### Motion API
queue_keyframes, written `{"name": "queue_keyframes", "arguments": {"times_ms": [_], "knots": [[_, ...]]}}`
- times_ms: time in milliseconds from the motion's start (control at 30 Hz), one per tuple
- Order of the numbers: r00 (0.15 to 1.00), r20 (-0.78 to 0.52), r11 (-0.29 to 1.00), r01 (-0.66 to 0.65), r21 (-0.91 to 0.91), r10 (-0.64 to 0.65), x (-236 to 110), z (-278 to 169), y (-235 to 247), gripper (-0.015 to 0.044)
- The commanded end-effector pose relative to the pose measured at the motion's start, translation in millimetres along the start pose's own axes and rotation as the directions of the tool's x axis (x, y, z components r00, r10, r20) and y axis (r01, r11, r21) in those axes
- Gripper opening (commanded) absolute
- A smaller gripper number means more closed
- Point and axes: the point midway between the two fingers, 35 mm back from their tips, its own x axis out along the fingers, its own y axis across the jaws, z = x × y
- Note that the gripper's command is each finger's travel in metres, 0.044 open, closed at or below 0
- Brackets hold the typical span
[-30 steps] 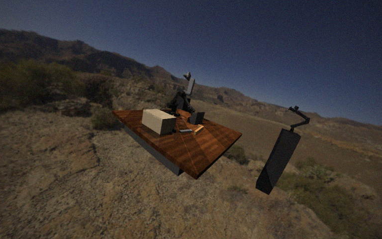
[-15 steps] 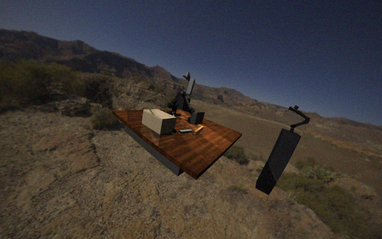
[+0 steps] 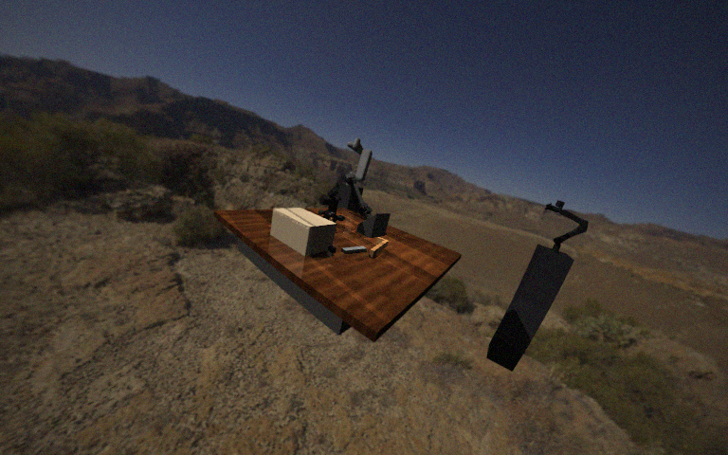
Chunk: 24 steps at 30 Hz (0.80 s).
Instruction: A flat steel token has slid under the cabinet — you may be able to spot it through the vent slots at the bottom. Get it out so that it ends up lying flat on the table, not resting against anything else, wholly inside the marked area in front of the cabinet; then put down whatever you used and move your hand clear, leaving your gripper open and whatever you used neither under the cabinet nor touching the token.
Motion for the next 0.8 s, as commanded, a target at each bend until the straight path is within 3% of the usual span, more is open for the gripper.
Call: {"name": "queue_keyframes", "arguments": {"times_ms": [0,767], "knots": [[1.0,-0.001,1.0,0.0,0.0,0.0,-0.2,-0.7,0.1,0.0],[1.0,-0.005,0.997,0.0,0.074,0.001,-2.7,-10.4,-0.2,0.0]]}}
